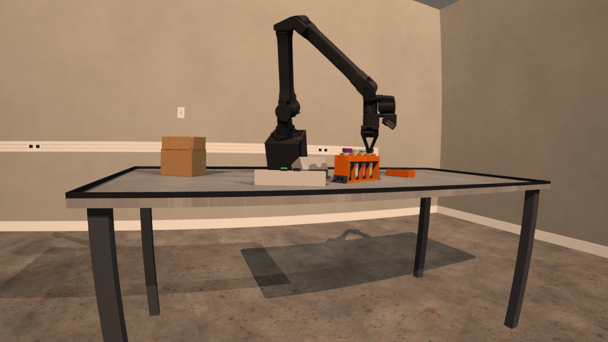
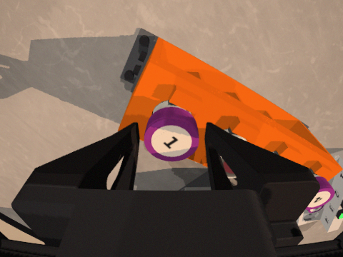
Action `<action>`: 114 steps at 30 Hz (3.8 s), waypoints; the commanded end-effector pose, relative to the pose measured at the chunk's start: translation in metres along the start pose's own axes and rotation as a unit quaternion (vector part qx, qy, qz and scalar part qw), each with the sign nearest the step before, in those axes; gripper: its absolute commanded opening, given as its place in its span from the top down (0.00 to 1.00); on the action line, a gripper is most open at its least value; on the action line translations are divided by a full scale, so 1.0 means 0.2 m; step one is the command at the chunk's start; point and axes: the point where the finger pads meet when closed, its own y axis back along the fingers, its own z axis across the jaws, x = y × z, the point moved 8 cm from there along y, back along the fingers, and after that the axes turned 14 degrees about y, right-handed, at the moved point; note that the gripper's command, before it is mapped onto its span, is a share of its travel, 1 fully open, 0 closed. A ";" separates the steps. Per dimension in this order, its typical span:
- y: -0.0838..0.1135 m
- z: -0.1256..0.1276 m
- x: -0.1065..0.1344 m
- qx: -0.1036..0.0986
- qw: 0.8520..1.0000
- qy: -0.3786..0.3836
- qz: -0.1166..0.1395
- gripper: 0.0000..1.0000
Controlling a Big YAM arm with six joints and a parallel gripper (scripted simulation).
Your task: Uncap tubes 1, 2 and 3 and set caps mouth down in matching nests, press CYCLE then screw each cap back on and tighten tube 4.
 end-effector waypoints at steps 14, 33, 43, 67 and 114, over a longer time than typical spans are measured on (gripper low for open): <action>0.00 -0.02 -0.03 -0.001 0.948 0.320 -0.001 0.51; 0.01 -0.02 -0.05 0.002 0.787 0.617 -0.003 0.51; 0.02 -0.03 -0.06 0.003 0.701 0.713 -0.004 0.51; 0.02 -0.03 -0.06 0.003 0.760 0.650 -0.003 1.00; -0.01 -0.04 -0.05 0.001 0.966 -0.260 -0.006 1.00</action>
